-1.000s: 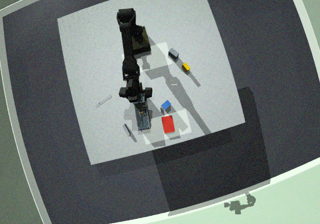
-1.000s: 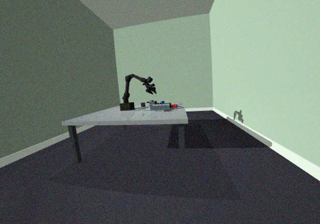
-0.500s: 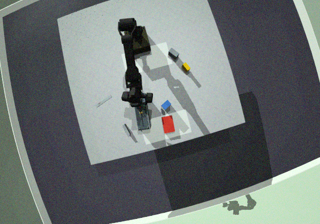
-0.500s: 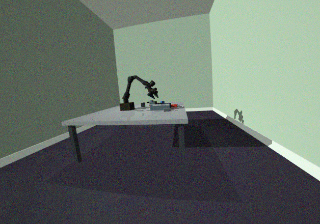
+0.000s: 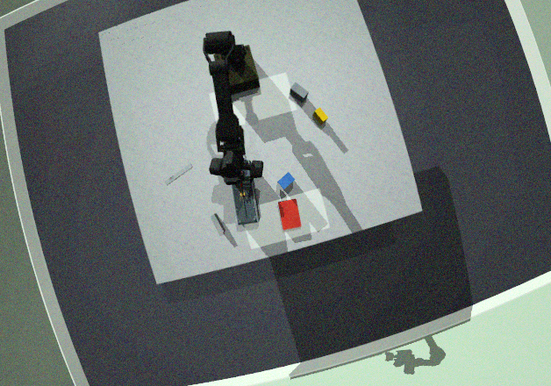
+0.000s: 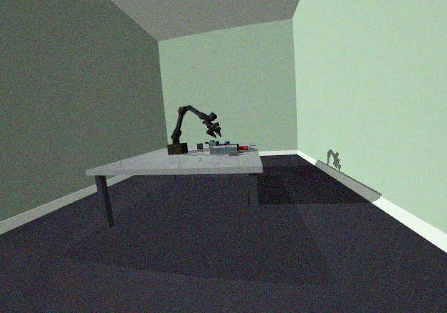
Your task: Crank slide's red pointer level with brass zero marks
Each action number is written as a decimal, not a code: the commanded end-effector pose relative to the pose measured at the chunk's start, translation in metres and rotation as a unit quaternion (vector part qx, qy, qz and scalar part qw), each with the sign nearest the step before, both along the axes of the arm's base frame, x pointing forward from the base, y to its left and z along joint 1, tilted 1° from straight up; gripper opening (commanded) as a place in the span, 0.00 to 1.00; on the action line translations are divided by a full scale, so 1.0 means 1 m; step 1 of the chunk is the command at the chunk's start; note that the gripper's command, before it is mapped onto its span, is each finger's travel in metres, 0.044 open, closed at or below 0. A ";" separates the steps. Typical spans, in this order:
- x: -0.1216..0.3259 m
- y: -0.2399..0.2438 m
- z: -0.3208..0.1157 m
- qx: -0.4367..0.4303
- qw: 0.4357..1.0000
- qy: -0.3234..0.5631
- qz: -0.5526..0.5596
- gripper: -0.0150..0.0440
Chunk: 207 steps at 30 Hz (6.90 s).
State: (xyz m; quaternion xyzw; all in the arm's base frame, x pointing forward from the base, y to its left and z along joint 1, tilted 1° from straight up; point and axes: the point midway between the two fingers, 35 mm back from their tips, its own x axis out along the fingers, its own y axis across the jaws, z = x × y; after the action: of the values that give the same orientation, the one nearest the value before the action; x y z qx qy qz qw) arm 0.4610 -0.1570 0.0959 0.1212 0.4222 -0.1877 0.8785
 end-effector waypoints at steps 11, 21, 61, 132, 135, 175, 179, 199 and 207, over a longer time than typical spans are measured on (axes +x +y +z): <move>-0.004 0.001 0.048 -0.001 1.000 -0.001 0.002 1.00; -0.038 0.016 0.051 -0.014 0.999 -0.023 0.037 1.00; -0.107 0.049 -0.029 -0.046 0.991 -0.066 0.105 1.00; -0.107 0.048 -0.081 -0.046 0.991 -0.065 0.105 0.25; -0.107 0.047 -0.077 -0.046 0.991 -0.065 0.105 0.25; -0.114 0.022 -0.062 -0.047 0.991 -0.065 0.105 0.25; -0.114 0.021 -0.062 -0.048 0.991 -0.065 0.105 0.25; -0.115 0.016 -0.062 -0.048 0.991 -0.065 0.105 0.25; -0.115 0.015 -0.062 -0.048 0.991 -0.065 0.105 0.25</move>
State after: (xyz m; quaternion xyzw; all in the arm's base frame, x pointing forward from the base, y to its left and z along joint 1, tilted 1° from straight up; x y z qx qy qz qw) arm 0.3482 -0.1333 0.0325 0.0473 0.3664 -0.0930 0.9246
